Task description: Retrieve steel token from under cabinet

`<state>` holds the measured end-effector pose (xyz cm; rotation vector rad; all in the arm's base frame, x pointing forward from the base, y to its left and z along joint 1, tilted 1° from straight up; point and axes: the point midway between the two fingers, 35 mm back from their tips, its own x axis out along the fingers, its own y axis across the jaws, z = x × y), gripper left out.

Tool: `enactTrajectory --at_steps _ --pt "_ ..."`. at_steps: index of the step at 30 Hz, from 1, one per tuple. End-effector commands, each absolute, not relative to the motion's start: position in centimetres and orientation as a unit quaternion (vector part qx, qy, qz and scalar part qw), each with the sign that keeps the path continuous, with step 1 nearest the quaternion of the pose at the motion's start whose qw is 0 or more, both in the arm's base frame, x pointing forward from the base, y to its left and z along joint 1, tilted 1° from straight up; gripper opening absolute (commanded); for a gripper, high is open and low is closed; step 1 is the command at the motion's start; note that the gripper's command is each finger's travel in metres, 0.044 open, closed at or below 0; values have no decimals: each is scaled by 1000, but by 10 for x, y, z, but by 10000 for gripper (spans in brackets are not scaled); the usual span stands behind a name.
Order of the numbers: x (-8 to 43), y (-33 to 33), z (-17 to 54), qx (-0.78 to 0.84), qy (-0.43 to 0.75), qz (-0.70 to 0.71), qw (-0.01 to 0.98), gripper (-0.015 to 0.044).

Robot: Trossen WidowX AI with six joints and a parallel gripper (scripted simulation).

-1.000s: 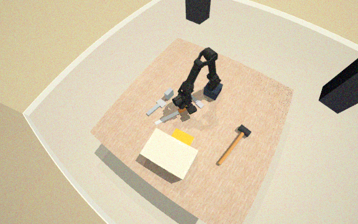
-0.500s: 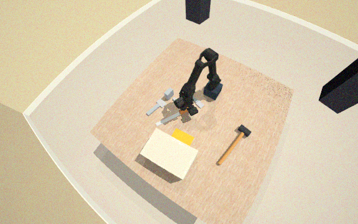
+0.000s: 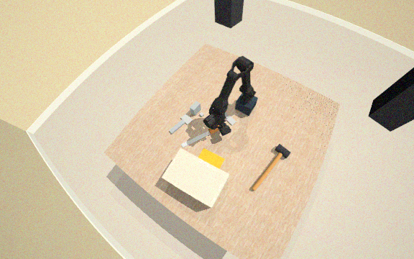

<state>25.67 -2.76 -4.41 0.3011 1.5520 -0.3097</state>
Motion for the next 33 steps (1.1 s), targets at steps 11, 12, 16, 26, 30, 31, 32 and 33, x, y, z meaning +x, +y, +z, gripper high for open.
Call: enactTrajectory --at_steps 11,12,16,26,30,31,32,33 --pt "260 -12 -44 136 694 -138 694 0" --pt "260 -11 -44 136 694 -138 694 0" --pt "260 -7 -44 136 694 -138 694 0" --pt "260 3 -44 137 694 -138 694 0" --pt "260 7 -44 137 694 -137 694 0" --pt "260 8 -44 137 694 -137 694 0" --pt "260 9 -44 137 694 -137 694 0" --pt "260 10 -44 137 694 -137 694 0"
